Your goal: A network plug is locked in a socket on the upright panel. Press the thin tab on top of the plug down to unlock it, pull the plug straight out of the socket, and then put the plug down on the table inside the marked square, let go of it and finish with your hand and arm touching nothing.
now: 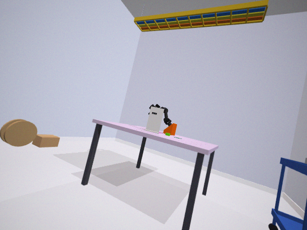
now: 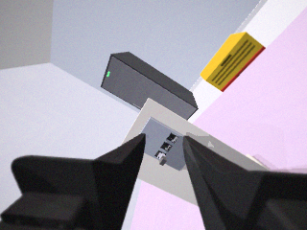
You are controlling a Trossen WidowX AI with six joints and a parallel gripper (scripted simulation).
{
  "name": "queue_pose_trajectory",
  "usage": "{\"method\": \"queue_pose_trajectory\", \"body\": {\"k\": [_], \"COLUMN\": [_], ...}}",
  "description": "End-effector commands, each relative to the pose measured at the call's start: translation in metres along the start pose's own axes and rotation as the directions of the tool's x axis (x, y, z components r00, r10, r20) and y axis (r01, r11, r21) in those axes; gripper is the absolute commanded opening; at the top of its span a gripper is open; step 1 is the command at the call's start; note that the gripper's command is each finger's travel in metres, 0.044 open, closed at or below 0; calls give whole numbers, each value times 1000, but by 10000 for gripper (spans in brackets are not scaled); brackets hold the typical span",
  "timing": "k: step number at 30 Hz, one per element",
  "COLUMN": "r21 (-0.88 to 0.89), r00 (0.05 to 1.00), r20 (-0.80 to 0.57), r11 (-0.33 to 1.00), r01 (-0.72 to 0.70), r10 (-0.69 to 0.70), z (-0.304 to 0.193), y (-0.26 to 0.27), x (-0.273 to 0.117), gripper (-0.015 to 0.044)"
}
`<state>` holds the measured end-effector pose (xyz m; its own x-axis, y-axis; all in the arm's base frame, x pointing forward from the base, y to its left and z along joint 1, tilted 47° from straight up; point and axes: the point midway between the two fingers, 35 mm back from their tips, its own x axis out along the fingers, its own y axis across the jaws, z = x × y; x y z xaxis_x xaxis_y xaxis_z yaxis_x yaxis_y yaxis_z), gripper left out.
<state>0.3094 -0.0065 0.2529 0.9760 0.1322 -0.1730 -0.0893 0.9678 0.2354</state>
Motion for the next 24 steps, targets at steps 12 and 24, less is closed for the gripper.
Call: {"method": "queue_pose_trajectory", "body": {"k": [12,24], "r21": [485,489], "r00": [952,951], "r20": [-247,-249], "r11": [874,871], "r01": [-39,-38], "r10": [180,181], "z": [-83,-82], "y": [-16,-16], "x": [-24,-13], "gripper": [156,156]}}
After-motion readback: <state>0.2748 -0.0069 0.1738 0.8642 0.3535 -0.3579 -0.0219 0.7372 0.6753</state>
